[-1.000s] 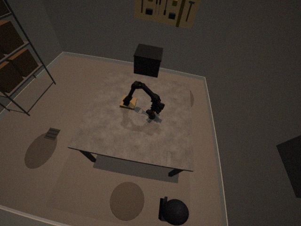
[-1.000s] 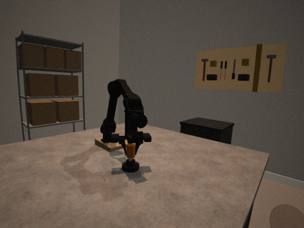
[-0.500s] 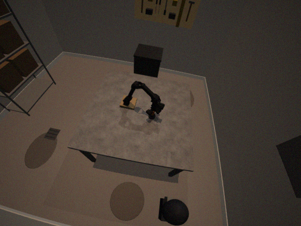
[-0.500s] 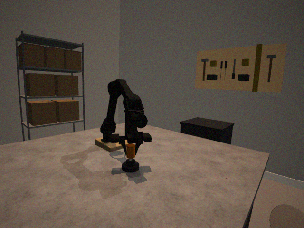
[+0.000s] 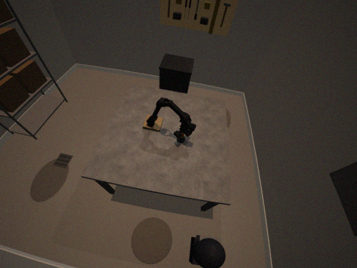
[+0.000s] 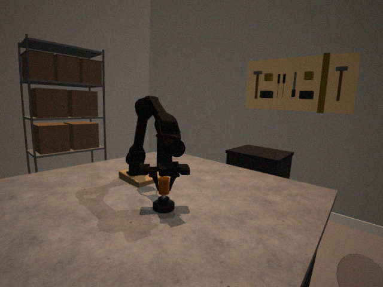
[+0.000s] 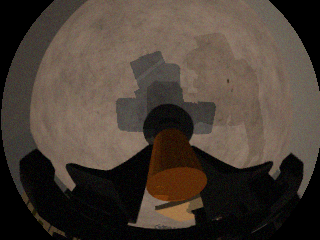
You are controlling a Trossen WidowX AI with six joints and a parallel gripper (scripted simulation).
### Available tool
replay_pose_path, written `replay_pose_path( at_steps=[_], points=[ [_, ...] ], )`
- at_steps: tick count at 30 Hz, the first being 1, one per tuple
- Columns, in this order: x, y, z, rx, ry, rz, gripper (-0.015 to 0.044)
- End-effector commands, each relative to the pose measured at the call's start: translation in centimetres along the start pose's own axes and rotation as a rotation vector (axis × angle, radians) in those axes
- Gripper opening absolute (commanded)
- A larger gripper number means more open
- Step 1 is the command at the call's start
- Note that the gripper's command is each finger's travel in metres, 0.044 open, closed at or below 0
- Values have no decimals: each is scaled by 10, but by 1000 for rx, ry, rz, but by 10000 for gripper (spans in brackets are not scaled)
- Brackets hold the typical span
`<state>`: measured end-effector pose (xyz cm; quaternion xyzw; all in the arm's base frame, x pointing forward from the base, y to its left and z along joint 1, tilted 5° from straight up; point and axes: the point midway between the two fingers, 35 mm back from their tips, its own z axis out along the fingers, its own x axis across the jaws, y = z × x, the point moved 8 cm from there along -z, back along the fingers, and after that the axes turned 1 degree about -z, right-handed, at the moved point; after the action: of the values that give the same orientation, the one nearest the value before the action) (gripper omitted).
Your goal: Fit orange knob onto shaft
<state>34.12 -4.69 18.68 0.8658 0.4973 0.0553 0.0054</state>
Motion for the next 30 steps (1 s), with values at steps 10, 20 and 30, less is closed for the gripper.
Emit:
replay_pose_path(
  at_steps=[10,20,30],
  points=[
    [0,0,2,-1,2,163,0],
    [0,0,3,-1,2,163,0],
    [0,0,4,-1,2,163,0]
  ],
)
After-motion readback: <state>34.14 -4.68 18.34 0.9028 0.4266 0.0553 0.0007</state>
